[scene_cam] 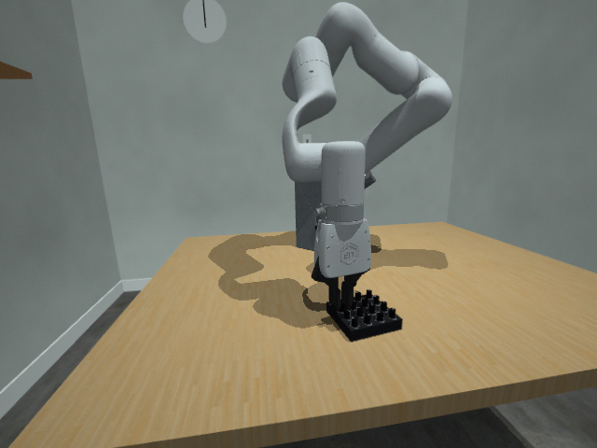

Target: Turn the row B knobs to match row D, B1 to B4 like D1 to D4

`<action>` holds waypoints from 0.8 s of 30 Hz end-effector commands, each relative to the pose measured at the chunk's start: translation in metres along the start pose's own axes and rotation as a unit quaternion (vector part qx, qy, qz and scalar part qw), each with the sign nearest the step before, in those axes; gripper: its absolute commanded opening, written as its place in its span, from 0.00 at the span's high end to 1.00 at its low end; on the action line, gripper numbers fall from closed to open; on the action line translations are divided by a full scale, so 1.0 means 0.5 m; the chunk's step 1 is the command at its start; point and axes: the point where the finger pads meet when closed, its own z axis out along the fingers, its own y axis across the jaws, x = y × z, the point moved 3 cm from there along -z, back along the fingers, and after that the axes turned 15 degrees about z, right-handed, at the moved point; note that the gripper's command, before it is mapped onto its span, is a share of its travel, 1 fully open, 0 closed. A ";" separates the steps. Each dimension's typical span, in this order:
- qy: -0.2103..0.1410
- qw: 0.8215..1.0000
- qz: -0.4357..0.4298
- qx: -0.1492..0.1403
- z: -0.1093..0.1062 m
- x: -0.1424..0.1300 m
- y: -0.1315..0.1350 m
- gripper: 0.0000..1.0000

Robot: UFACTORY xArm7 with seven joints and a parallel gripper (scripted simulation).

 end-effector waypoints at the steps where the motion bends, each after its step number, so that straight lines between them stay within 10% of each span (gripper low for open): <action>1: -0.001 1.000 0.000 0.001 -0.016 -0.002 -0.002 0.81; 24: -0.001 1.000 0.000 0.001 -0.063 -0.002 -0.002 0.81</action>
